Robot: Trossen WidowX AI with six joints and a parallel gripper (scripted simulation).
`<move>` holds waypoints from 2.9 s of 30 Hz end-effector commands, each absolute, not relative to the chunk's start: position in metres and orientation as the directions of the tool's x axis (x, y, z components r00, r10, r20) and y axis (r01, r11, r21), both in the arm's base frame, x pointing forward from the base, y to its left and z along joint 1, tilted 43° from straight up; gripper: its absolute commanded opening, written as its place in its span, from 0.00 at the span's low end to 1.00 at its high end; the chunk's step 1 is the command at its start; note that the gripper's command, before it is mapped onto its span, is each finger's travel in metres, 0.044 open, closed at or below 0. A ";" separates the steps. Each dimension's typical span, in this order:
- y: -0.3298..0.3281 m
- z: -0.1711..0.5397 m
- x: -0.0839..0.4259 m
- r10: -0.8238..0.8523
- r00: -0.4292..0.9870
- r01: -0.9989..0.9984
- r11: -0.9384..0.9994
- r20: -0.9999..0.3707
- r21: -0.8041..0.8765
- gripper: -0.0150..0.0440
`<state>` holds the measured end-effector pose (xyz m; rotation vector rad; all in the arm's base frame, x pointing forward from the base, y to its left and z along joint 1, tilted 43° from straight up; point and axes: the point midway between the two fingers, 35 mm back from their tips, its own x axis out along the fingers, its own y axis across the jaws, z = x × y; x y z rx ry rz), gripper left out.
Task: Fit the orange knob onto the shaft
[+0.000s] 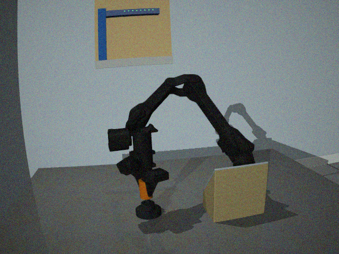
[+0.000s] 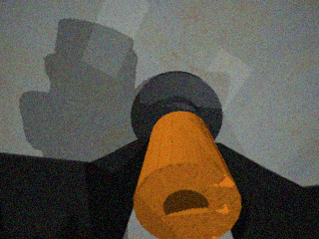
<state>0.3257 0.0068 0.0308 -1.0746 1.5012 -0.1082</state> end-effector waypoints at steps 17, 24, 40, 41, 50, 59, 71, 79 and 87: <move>0.010 0.030 0.325 -0.656 0.156 -0.549 0.564 -0.738 -0.617 0.25; 0.007 0.029 0.326 -0.656 0.156 -0.549 0.564 -0.738 -0.617 0.25; 0.006 0.028 0.324 -0.656 0.156 -0.549 0.564 -0.738 -0.617 0.25; 0.006 0.027 0.324 -0.656 0.156 -0.549 0.564 -0.738 -0.617 0.25; 0.006 0.026 0.324 -0.656 0.156 -0.549 0.564 -0.738 -0.617 0.25; 0.010 0.030 0.324 -0.656 0.156 -0.549 0.564 -0.739 -0.617 0.25; 0.008 0.029 0.327 -0.656 0.157 -0.591 0.537 -0.738 -0.602 0.25; 0.006 0.028 0.326 -0.656 0.156 -0.591 0.536 -0.738 -0.602 0.25; 0.006 0.027 0.324 -0.656 0.156 -0.592 0.536 -0.738 -0.602 0.25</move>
